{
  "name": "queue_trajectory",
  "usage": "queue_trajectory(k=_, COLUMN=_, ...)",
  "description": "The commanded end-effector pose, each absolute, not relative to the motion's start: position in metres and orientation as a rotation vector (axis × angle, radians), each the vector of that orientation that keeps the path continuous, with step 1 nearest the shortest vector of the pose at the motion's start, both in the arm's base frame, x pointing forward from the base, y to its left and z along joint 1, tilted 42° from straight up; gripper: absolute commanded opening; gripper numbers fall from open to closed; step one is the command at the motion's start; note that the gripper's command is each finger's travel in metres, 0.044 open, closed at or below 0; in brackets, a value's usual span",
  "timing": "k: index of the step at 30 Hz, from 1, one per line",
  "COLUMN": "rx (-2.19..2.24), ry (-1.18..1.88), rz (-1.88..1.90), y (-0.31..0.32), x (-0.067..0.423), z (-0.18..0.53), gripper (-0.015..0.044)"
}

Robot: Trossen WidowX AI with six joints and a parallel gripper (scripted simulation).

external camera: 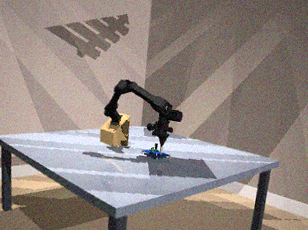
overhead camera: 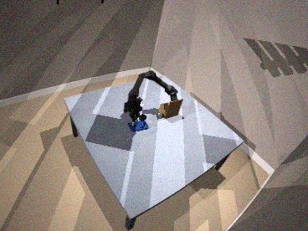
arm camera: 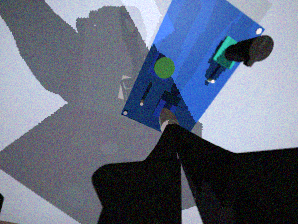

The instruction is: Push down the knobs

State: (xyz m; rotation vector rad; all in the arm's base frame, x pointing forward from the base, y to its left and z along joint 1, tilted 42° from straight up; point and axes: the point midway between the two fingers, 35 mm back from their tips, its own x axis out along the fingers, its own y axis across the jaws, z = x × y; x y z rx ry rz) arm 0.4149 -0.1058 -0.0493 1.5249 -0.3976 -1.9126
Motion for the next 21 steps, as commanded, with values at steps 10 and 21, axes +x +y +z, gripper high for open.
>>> queue_trajectory(k=10, rx=1.524, ry=-0.405, rz=-1.911, y=-0.1108, x=0.4152, z=-0.0519, gripper=0.0000)
queue_trajectory(k=21, rx=1.524, ry=-0.405, rz=-1.911, y=-0.1122, x=0.4150, z=-0.0534, gripper=0.0000)
